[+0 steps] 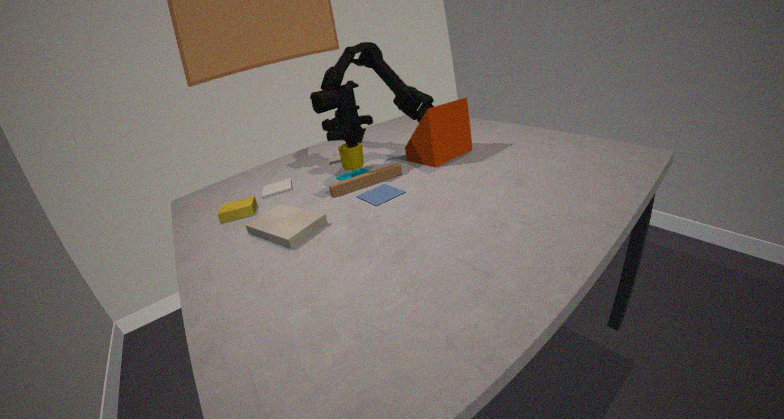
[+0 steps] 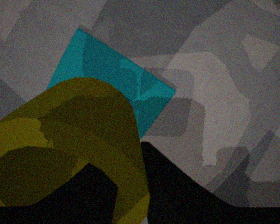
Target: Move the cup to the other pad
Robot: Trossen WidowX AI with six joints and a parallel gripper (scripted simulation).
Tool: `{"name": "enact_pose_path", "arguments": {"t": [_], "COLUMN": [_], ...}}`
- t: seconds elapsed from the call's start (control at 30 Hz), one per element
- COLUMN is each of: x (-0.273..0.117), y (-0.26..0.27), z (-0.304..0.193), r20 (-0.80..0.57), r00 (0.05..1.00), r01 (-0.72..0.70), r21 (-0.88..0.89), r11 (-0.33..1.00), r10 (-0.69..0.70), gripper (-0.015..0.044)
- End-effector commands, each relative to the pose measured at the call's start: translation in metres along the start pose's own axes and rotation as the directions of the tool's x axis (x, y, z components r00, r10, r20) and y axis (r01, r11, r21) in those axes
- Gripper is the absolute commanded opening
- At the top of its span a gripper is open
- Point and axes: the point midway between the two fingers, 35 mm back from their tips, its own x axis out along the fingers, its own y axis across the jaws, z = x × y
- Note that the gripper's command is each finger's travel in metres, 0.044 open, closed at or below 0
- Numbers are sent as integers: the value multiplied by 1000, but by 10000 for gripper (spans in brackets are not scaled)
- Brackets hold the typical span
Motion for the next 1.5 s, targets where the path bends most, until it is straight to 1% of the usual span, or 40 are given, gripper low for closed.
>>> {"name": "enact_pose_path", "arguments": {"t": [0.0,0.57,1.0,1.17,1.2,1.47], "x": [5,25,22,22,22,19], "y": [-1,-4,-3,-3,-3,-2], "z": [0,0,1,1,1,1], "r20": [1,4,3,3,3,2], "r00": [1000,1000,1000,1000,1000,1000], "r01": [4,6,2,2,2,2], "r21": [-4,-4,1,1,1,0], "r11": [1000,1000,1000,1000,1000,1000], "r10": [-4,-6,-2,-2,-2,-2], "gripper": [0,0,0,131,146,146]}}
